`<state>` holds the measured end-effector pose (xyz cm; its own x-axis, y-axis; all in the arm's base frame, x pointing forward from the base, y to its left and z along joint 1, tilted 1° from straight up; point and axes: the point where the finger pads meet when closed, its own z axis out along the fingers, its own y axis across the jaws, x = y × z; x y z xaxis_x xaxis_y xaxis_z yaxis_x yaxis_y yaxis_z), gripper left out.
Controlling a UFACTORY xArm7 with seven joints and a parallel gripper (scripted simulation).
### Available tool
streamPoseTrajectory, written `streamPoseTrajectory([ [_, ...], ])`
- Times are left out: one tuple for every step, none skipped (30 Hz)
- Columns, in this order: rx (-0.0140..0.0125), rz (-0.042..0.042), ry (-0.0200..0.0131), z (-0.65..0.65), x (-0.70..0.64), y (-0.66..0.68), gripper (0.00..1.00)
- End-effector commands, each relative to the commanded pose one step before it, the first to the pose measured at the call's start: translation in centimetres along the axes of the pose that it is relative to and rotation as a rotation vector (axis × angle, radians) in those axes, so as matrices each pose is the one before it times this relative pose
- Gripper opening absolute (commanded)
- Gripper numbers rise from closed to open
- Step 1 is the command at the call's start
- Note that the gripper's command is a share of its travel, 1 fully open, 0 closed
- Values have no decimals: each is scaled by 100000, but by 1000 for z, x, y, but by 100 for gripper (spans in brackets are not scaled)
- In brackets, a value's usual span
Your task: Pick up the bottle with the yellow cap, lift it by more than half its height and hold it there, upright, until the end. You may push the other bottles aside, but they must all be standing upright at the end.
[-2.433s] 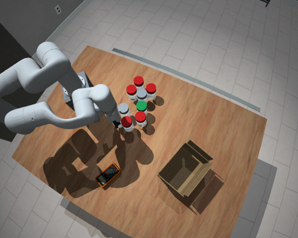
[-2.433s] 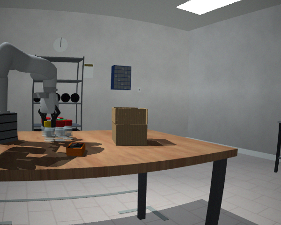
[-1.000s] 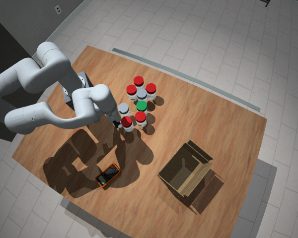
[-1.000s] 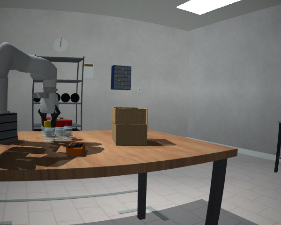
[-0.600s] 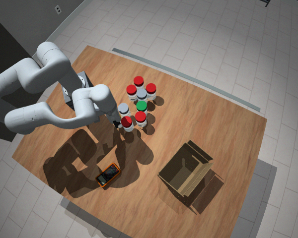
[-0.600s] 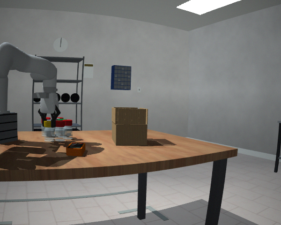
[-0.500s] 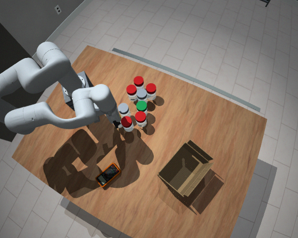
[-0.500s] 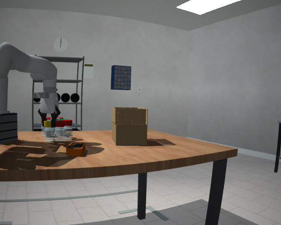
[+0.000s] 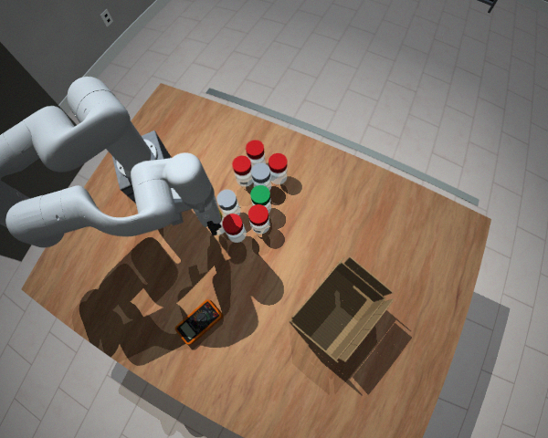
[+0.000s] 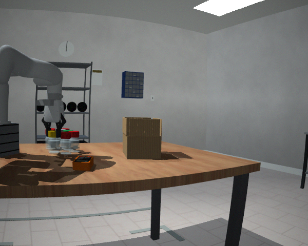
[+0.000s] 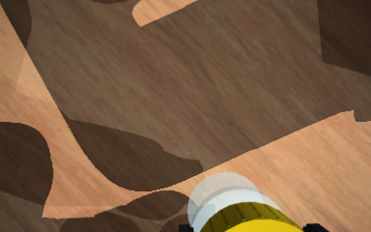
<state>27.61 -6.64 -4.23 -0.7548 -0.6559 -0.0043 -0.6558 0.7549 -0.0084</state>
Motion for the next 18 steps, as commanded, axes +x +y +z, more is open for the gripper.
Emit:
streamPoseTrajectory([
  [222, -67, -156, -647, -55, -51, 0],
  [-1, 1, 2, -116, 0, 0, 0],
  [-1, 1, 2, -116, 0, 0, 0],
  [-1, 1, 2, -116, 0, 0, 0],
  [-1, 1, 2, -116, 0, 0, 0],
  [-1, 1, 2, -116, 0, 0, 0],
  [-1, 1, 2, -116, 0, 0, 0],
  [-1, 1, 2, -116, 0, 0, 0],
  [-1, 1, 2, -116, 0, 0, 0],
  [-1, 1, 2, -116, 0, 0, 0],
  [-1, 1, 2, -116, 0, 0, 0],
  [-1, 1, 2, -116, 0, 0, 0],
  [-1, 1, 2, -116, 0, 0, 0],
  [-2, 1, 3, -232, 0, 1, 0],
  [0, 0, 0, 0, 0, 0, 0],
  [0, 0, 0, 0, 0, 0, 0],
  [1, 12, 9, -230, 1, -5, 0],
  [-1, 1, 2, -116, 0, 0, 0],
])
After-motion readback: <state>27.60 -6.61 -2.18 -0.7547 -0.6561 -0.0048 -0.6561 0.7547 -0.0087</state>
